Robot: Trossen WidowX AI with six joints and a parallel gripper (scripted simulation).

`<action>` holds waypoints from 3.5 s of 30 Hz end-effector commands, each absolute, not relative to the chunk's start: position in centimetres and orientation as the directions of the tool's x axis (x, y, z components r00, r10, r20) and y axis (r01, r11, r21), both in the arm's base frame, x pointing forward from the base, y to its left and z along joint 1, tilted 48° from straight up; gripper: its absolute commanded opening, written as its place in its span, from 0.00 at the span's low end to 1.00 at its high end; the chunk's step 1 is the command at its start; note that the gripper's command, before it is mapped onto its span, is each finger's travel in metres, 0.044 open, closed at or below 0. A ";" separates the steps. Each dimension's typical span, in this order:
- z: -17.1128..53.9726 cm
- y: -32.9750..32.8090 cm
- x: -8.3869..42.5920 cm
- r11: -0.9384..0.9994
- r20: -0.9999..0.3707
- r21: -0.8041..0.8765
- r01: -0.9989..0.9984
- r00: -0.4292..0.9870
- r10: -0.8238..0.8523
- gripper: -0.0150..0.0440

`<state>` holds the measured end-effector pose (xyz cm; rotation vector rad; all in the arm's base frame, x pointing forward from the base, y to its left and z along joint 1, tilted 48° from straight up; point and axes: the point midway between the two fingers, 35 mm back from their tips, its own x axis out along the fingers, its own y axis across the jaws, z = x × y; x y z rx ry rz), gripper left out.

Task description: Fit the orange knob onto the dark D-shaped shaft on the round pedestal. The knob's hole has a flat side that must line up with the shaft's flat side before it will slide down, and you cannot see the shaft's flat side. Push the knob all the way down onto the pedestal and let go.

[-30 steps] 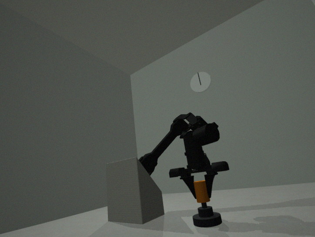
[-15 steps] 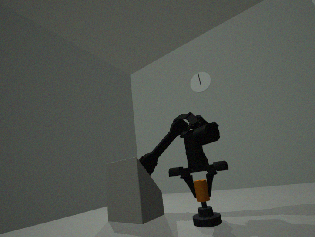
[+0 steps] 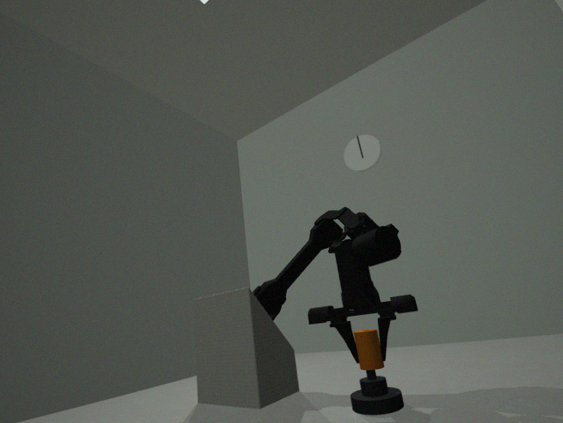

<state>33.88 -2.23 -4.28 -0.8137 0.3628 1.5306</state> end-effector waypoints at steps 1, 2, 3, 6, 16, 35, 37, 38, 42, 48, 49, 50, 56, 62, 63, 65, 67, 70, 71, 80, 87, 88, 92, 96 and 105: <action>-4.3 -2.2 34.2 -0.146 -0.676 -0.248 -0.958 0.063 0.734 0.25; -4.3 -2.2 34.2 -0.146 -0.676 -0.248 -0.958 0.063 0.734 0.25; -4.3 -2.2 34.2 -0.146 -0.676 -0.248 -0.958 0.063 0.734 0.25; -4.3 -2.2 34.2 -0.146 -0.676 -0.248 -0.958 0.063 0.734 0.25; -3.9 -2.6 34.0 -0.203 -0.676 -0.308 -0.929 0.063 0.734 0.25; -4.2 -2.1 33.4 -0.280 -0.676 -0.386 -0.879 0.063 0.734 0.25; -4.3 -2.1 33.4 -0.280 -0.676 -0.386 -0.879 0.063 0.734 0.25; -4.3 -2.1 33.4 -0.280 -0.676 -0.386 -0.879 0.063 0.734 0.25; -4.2 -2.2 33.5 -0.280 -0.676 -0.386 -0.879 0.063 0.734 0.25; -4.2 -2.2 33.5 -0.280 -0.676 -0.386 -0.879 0.063 0.734 0.25; -4.1 -2.3 33.5 -0.280 -0.676 -0.386 -0.879 0.063 0.734 0.25; -4.0 -2.4 33.6 -0.280 -0.676 -0.386 -0.879 0.063 0.734 0.25; -3.8 -2.5 33.6 -0.314 -0.676 -0.421 -0.851 0.063 0.734 0.25; -3.8 -2.5 33.8 -0.403 -0.676 -0.508 -0.761 0.063 0.734 0.25; -3.8 -2.5 33.9 -0.403 -0.676 -0.508 -0.761 0.063 0.734 0.25; -3.8 -2.5 34.0 -0.403 -0.676 -0.508 -0.761 0.063 0.734 0.25; -3.9 -2.6 34.1 -0.403 -0.676 -0.509 -0.761 0.063 0.734 0.25; -4.0 -2.4 34.2 -0.403 -0.676 -0.509 -0.761 0.063 0.734 0.25; -4.1 -2.2 34.2 -0.403 -0.676 -0.509 -0.761 0.063 0.734 0.25; -4.2 -2.2 34.2 -0.403 -0.676 -0.509 -0.761 0.063 0.734 0.25; -4.0 -2.4 34.1 -0.403 -0.676 -0.509 -0.761 0.063 0.734 0.25; -3.9 -2.5 34.1 -0.403 -0.676 -0.509 -0.761 0.063 0.734 0.25; -3.8 -2.5 34.0 -0.433 -0.676 -0.537 -0.724 0.063 0.734 0.25; -3.7 -2.5 33.8 -0.503 -0.676 -0.604 -0.618 0.063 0.734 0.25; -4.0 -2.3 33.5 -0.508 -0.676 -0.608 -0.610 0.063 0.734 0.25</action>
